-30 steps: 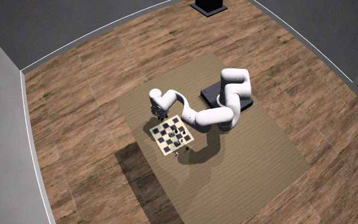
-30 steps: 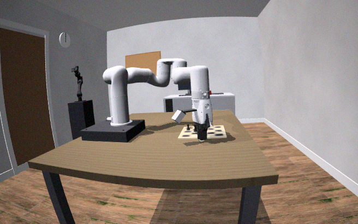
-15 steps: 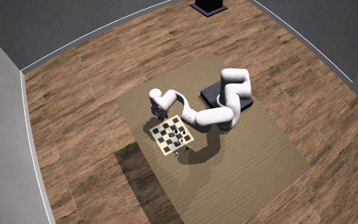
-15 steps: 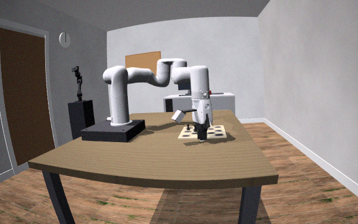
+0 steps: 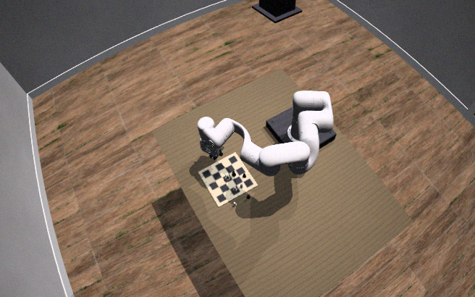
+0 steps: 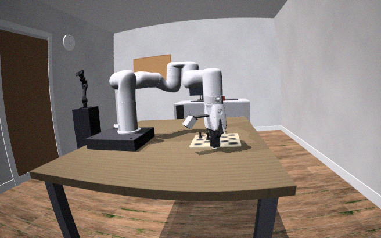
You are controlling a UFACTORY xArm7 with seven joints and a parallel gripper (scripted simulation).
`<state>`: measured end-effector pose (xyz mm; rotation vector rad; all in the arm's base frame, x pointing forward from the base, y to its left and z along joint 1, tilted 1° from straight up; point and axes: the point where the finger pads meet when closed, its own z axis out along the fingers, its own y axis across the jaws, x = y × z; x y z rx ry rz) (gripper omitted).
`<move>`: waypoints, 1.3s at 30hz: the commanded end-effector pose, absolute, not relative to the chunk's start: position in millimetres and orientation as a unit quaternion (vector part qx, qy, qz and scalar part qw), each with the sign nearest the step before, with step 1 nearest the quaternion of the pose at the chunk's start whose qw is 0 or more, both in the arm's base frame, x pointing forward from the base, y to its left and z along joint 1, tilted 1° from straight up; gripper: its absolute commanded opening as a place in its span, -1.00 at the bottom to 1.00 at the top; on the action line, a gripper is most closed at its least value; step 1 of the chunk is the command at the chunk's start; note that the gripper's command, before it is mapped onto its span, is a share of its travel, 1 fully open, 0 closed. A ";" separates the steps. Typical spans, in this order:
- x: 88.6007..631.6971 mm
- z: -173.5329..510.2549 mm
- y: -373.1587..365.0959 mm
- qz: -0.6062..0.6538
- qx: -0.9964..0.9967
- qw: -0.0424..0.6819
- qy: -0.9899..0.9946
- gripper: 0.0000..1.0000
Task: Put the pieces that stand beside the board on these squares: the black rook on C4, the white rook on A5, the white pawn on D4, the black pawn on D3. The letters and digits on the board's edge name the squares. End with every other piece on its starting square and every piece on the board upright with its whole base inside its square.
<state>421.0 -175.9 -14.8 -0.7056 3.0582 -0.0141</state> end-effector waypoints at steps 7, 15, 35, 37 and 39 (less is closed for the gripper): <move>421.8 38.9 -175.8 -0.006 -0.225 0.004 0.974 -1.00; 421.4 79.9 -175.4 -0.006 -0.225 0.004 0.974 -1.00; 367.5 85.9 -120.6 -0.006 -0.317 0.002 0.948 -1.00; 357.5 86.4 -112.5 -0.006 -0.332 0.003 0.943 -1.00; 352.6 86.6 -108.7 -0.006 -0.340 0.004 0.941 -1.00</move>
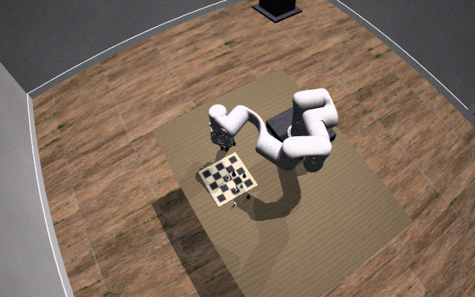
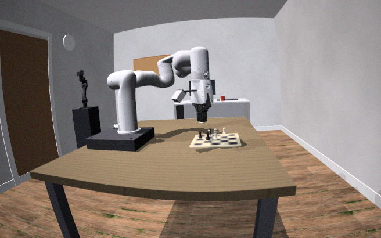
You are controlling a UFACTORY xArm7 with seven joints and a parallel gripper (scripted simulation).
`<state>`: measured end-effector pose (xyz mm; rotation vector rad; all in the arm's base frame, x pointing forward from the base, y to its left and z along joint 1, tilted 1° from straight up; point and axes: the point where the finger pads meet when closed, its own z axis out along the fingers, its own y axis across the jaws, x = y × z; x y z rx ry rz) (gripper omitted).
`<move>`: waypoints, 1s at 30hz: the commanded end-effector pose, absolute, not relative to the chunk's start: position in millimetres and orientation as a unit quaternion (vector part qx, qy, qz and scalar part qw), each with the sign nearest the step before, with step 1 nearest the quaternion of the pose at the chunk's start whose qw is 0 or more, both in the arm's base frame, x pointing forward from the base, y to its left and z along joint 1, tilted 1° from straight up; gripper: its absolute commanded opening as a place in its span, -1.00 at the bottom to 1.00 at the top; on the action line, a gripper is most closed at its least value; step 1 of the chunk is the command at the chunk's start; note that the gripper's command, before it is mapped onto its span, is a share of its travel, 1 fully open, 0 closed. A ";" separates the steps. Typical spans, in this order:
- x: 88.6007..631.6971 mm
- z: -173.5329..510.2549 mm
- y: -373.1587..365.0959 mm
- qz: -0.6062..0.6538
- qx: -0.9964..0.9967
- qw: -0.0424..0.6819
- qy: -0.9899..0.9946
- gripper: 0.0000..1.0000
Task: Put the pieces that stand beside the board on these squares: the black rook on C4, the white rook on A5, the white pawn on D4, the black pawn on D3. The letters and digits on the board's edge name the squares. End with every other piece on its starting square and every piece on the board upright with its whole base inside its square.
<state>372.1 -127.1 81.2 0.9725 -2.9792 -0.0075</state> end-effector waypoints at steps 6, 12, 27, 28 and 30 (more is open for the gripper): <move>351.8 86.7 -108.0 0.006 0.341 -0.004 -0.940 -1.00; 351.8 86.5 -108.0 0.006 0.341 -0.004 -0.940 -1.00; 351.9 52.5 -107.5 0.006 0.341 -0.003 -0.940 -1.00; 351.9 47.7 -107.4 0.006 0.341 -0.003 -0.940 -1.00; 351.9 37.9 -107.2 0.006 0.341 -0.003 -0.940 -1.00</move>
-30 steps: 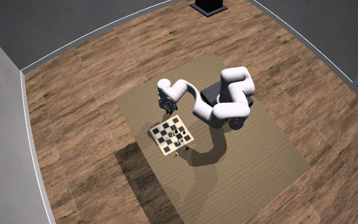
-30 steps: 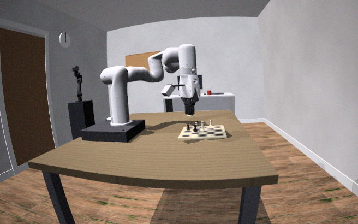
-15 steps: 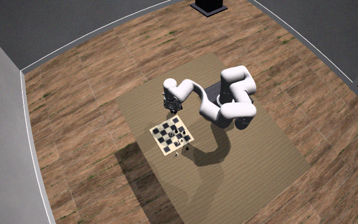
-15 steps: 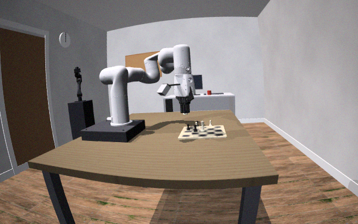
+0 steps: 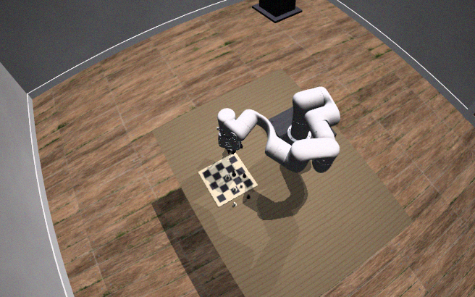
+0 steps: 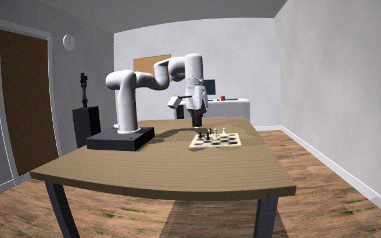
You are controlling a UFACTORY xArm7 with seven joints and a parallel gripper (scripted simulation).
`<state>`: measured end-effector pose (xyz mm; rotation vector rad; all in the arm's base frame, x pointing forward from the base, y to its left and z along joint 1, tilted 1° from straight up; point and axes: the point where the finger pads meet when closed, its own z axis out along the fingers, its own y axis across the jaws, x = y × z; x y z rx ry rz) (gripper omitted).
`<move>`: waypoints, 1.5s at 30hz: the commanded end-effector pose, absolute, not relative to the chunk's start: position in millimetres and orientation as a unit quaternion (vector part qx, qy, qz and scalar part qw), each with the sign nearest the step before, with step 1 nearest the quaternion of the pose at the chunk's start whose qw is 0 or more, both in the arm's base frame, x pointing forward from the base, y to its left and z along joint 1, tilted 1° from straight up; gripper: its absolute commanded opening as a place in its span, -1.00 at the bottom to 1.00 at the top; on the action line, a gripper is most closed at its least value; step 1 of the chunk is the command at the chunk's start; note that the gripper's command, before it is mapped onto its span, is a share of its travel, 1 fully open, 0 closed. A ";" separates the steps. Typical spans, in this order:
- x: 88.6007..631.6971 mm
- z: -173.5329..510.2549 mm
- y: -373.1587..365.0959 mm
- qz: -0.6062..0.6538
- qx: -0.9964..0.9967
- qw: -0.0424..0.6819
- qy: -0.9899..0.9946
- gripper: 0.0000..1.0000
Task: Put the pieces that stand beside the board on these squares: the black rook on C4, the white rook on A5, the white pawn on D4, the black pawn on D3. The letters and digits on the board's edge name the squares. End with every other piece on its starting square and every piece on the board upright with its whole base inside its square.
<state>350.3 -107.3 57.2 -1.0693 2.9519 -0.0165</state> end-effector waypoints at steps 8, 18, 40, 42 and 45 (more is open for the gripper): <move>352.0 10.5 -106.8 -0.006 -0.341 0.003 0.940 -1.00; 352.0 -9.1 -106.5 -0.006 -0.341 0.003 0.940 -1.00; 352.0 -9.3 -106.5 -0.006 -0.341 0.003 0.940 -1.00; 352.0 -9.3 -106.5 -0.006 -0.341 0.003 0.940 -1.00; 352.0 -9.3 -106.5 -0.006 -0.341 0.003 0.940 -1.00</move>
